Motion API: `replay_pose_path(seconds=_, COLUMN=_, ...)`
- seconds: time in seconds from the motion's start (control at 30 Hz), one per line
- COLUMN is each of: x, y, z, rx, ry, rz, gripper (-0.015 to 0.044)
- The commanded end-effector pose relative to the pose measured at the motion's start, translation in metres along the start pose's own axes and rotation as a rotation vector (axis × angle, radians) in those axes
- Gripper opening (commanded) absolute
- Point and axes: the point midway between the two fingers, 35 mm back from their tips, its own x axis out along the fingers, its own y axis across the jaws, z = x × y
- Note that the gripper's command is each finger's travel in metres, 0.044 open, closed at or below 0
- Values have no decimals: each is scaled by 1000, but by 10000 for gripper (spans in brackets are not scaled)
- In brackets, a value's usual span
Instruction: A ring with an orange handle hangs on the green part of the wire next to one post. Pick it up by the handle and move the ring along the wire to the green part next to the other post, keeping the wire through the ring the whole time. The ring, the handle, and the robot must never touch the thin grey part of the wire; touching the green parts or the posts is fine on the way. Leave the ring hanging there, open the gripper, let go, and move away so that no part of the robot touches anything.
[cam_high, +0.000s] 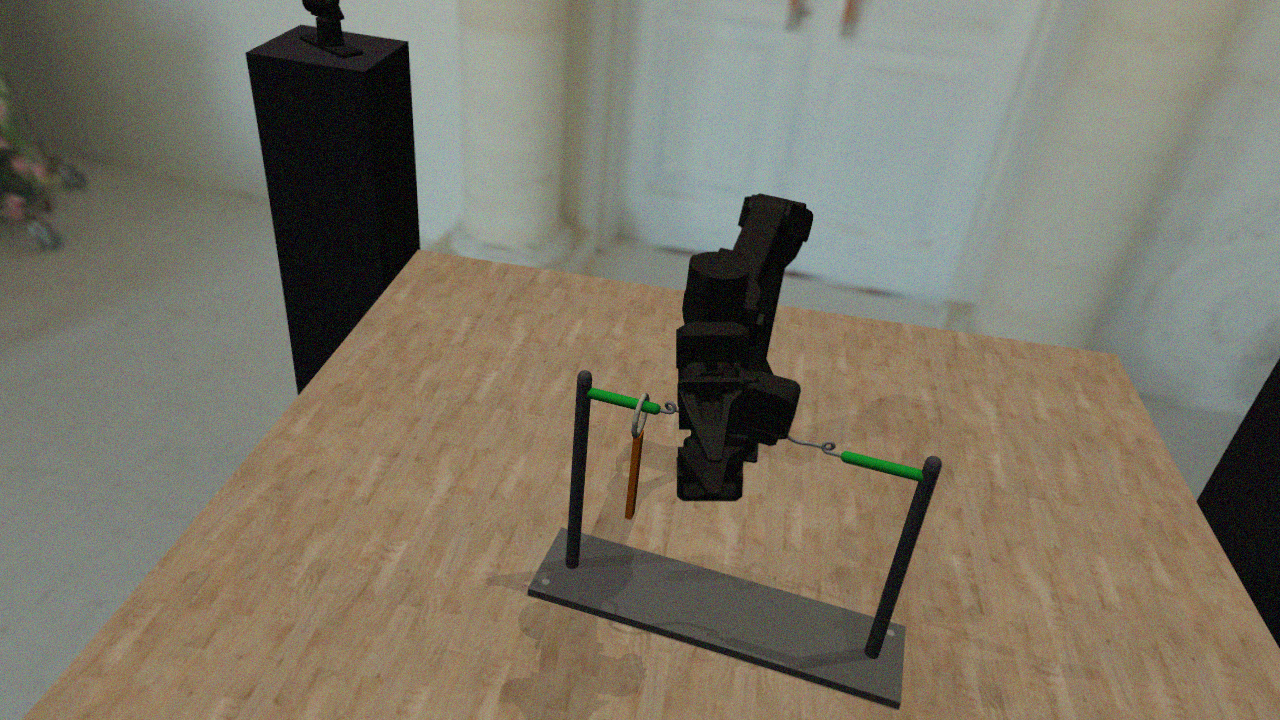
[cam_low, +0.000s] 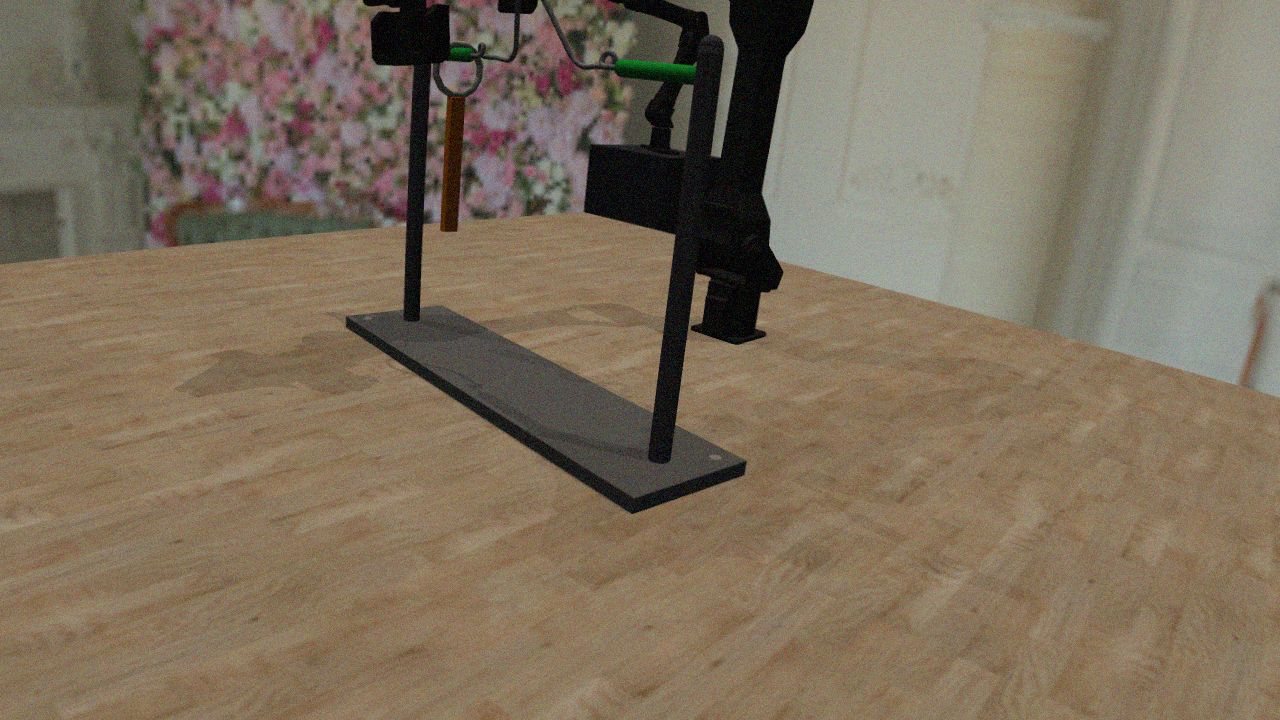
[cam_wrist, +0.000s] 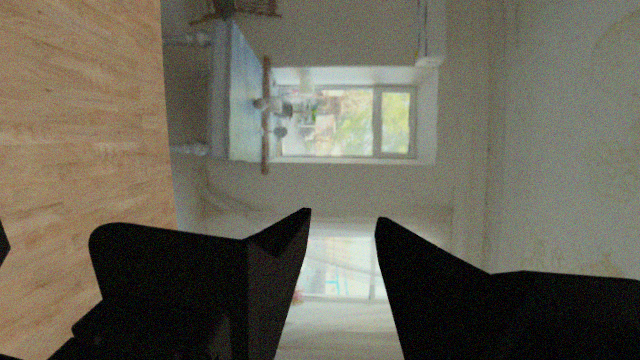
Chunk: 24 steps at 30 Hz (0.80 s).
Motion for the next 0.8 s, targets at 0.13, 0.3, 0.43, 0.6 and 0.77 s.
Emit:
replay_pose_path(seconds=0.13, x=-45, y=-9, z=-94, rx=38, ry=207, rz=-38, gripper=160)
replay_pose_path(seconds=0.3, x=-81, y=-11, z=-147, rx=64, ry=337, rz=-58, gripper=160)
replay_pose_path(seconds=0.43, x=-115, y=-10, z=-184, rx=90, ry=440, rz=-75, gripper=160)
replay_pose_path(seconds=0.6, x=-158, y=-7, z=-221, rx=128, ry=552, rz=-95, gripper=160)
replay_pose_path(seconds=0.77, x=-181, y=12, z=-227, rx=196, ry=563, rz=-87, gripper=160)
